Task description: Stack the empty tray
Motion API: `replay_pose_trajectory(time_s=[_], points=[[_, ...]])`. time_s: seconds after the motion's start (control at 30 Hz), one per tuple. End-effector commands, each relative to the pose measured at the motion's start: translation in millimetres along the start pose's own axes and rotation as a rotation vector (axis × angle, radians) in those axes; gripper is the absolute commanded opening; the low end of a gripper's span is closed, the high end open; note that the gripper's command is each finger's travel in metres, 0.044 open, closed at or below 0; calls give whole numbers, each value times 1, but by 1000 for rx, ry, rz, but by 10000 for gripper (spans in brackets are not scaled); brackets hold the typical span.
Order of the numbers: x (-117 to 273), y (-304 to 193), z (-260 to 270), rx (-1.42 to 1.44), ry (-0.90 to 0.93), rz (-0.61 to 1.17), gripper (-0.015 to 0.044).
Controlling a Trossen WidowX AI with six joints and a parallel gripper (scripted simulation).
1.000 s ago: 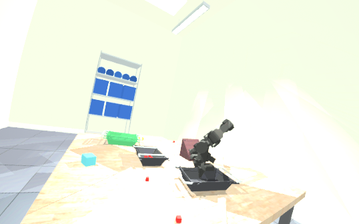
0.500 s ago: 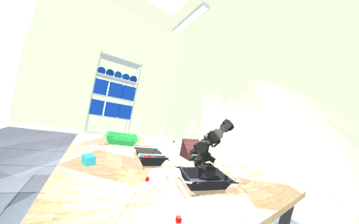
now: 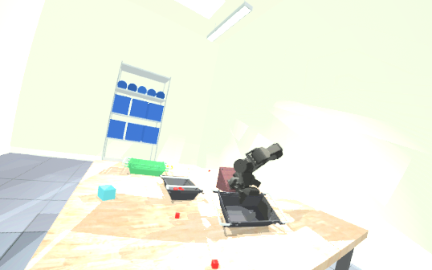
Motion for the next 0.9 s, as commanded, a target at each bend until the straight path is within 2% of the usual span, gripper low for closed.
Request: replay_pose_trajectory(time_s=[0.0,0.87], points=[[18,1,3,-7,12,-1,0],[70,-9,-22,-20,4,14,0]])
Point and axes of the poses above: the point midway between the two fingers, 35 mm back from their tips, its own x axis back along the fingers, its own z axis across the jaws, y = z × x, the point moved 1 cm from there along x, back along the fingers, and after that the axes turned 10 degrees about x, right-handed, at the moved point
